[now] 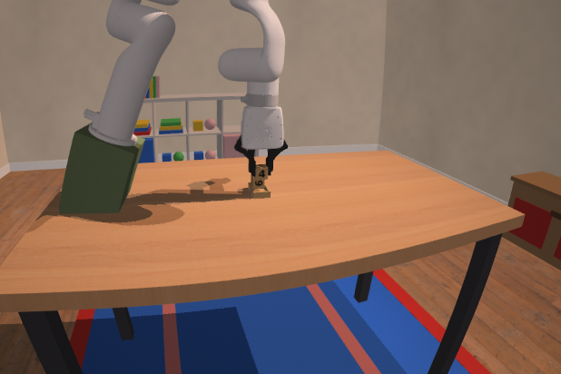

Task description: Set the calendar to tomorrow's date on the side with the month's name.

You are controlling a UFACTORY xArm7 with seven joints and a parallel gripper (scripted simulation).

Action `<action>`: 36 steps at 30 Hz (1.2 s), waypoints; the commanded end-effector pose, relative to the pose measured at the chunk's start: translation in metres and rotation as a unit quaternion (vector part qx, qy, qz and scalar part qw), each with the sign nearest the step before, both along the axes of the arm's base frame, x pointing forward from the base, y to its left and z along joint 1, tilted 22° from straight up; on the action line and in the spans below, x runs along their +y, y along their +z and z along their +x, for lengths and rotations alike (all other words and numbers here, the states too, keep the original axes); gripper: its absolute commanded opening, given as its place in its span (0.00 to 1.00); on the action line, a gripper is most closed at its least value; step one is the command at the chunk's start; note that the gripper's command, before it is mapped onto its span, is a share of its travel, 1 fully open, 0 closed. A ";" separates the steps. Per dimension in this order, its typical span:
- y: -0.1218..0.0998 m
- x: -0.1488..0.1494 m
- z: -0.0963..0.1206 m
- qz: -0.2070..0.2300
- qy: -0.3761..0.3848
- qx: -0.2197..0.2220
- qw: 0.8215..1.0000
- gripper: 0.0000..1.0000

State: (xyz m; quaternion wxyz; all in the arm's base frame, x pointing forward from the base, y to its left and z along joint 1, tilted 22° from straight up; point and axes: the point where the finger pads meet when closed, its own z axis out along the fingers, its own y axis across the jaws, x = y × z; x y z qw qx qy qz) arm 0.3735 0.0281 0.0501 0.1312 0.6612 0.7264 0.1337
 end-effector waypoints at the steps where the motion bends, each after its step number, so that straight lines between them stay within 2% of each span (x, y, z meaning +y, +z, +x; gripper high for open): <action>1: 0.000 0.000 0.001 0.000 0.000 -0.001 1.000 0.29; 36: -0.019 0.001 0.008 0.000 0.000 -0.001 1.000 0.29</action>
